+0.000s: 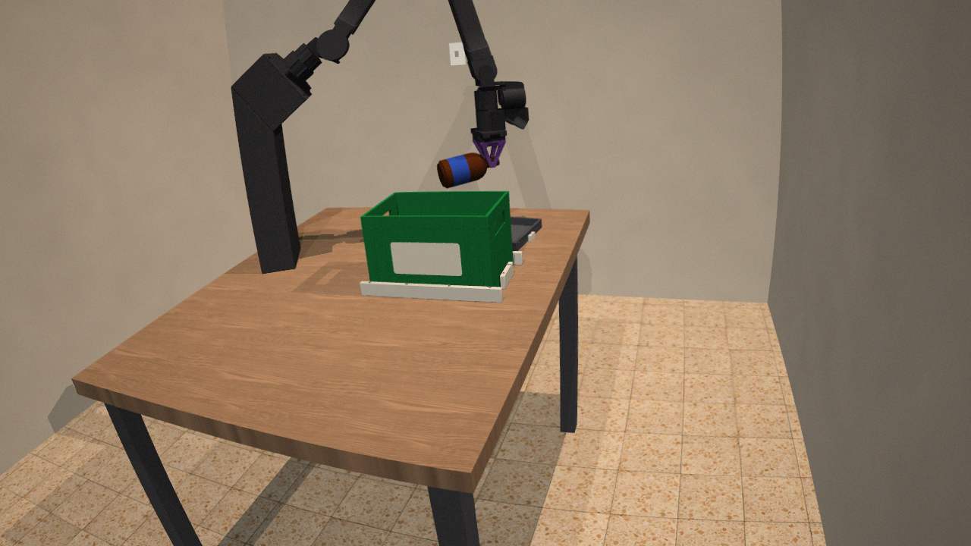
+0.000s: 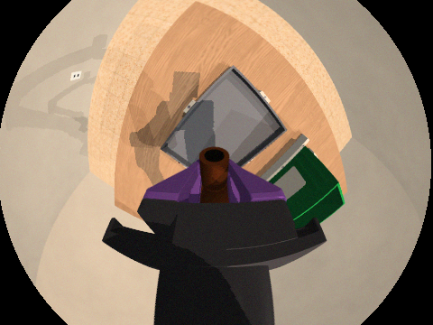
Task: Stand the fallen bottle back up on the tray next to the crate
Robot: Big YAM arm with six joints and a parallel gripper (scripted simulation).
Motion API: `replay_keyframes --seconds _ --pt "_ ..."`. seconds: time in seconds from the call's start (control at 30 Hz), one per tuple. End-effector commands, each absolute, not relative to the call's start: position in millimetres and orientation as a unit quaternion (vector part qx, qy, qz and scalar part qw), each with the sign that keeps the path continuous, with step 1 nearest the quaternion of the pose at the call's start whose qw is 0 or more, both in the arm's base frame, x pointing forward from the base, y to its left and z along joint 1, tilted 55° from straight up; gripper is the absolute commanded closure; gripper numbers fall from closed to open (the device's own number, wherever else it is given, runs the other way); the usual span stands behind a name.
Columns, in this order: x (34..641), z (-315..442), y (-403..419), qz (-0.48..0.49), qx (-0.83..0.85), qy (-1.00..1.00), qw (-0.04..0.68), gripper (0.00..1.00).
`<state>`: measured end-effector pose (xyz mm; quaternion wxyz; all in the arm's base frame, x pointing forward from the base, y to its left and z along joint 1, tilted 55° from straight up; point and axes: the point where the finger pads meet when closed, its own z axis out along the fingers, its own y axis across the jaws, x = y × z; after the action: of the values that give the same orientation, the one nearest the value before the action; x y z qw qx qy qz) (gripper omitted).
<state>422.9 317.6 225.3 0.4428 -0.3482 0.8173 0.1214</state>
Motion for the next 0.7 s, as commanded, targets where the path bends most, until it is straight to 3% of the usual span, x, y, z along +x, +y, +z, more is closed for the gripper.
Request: replay_keyframes --seconds 0.0,0.67 --pt "417.0 235.4 308.1 0.132 -0.325 0.824 0.445 1.0" --pt "416.9 235.4 308.3 0.174 -0.244 0.851 0.431 1.0"
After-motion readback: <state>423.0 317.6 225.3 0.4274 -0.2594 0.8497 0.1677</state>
